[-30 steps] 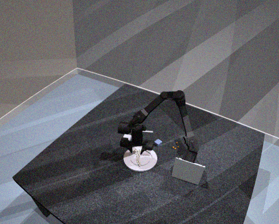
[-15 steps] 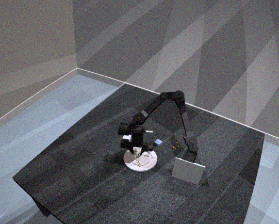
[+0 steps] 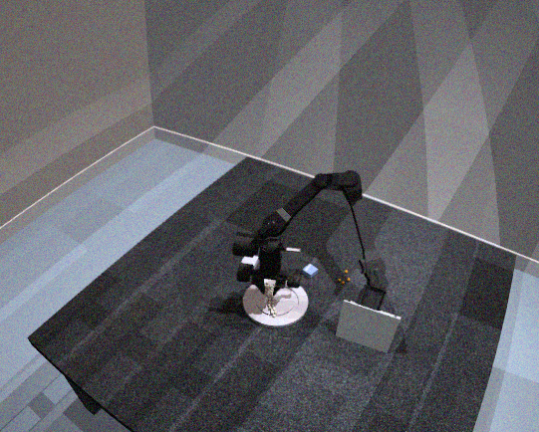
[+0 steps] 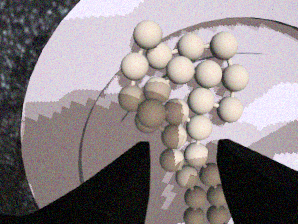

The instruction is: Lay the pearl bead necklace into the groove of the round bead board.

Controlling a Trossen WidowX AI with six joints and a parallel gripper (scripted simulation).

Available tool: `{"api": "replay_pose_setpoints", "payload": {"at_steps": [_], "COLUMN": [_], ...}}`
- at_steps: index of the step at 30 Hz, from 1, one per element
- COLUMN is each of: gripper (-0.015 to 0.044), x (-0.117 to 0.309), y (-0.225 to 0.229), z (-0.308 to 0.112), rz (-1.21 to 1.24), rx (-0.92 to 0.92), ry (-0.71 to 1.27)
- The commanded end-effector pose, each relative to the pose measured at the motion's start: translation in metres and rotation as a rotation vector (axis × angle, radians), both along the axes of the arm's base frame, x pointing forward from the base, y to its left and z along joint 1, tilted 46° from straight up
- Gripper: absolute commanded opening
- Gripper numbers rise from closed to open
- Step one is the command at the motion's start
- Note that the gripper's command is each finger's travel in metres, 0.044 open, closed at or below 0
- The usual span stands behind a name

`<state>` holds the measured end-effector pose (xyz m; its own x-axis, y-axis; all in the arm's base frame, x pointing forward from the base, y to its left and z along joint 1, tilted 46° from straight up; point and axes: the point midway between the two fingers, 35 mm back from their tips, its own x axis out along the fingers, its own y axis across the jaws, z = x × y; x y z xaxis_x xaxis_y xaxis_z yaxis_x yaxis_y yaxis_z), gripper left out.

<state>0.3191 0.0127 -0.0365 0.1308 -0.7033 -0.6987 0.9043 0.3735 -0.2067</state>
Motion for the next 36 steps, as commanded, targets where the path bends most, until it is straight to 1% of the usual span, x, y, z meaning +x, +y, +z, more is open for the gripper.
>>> {"api": "replay_pose_setpoints", "payload": {"at_steps": [1, 36], "gripper": [0.0, 0.0], "x": [0.0002, -0.0016], "y": [-0.0004, 0.0044], "z": [-0.0002, 0.0039], "rz": [-0.002, 0.0], "rx": [0.0, -0.007], "ry": [-0.001, 0.006]}}
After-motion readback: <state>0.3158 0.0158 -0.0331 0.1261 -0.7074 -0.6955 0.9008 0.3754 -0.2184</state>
